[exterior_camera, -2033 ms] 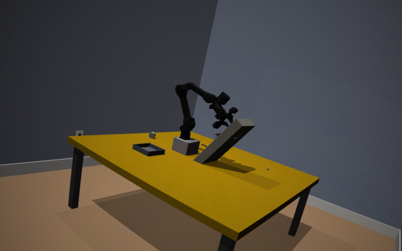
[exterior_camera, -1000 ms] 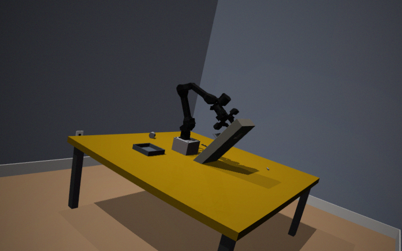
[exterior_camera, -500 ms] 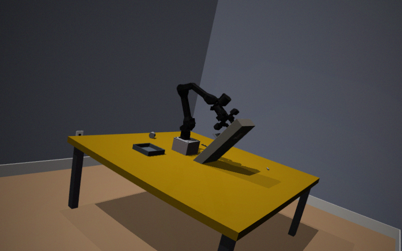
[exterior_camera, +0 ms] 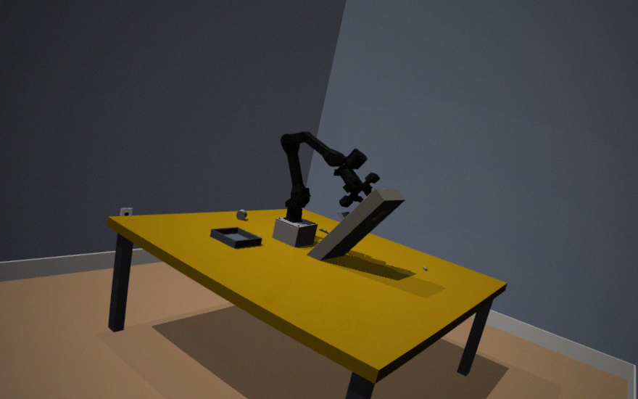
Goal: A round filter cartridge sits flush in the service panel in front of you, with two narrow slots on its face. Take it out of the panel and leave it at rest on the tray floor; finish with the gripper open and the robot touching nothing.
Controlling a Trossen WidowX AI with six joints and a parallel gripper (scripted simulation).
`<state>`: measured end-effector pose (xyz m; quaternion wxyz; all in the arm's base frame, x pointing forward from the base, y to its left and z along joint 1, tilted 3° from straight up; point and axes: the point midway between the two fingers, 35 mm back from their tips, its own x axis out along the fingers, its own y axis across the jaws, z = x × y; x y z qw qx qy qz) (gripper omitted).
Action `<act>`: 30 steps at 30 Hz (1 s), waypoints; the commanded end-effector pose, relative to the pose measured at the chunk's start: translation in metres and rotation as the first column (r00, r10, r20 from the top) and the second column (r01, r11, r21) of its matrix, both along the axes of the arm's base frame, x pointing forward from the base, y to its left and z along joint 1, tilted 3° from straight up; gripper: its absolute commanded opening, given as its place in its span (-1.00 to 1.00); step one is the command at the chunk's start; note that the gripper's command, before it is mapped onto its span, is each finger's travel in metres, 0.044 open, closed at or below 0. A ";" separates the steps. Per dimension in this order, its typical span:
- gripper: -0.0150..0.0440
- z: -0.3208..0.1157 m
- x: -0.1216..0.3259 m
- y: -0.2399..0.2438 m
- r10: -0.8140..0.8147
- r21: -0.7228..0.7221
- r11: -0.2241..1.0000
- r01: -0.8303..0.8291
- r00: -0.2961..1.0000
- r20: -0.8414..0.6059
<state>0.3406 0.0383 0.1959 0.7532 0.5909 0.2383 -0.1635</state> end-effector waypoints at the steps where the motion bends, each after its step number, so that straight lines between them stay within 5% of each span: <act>1: -0.24 0.000 0.000 0.000 0.000 0.000 1.000 0.000 1.000 0.001; 12: -0.49 0.000 0.001 0.000 0.010 -0.014 1.000 -0.010 1.000 0.001; 30: -0.49 -0.003 0.004 0.001 0.326 -0.483 0.817 -0.315 0.943 -0.064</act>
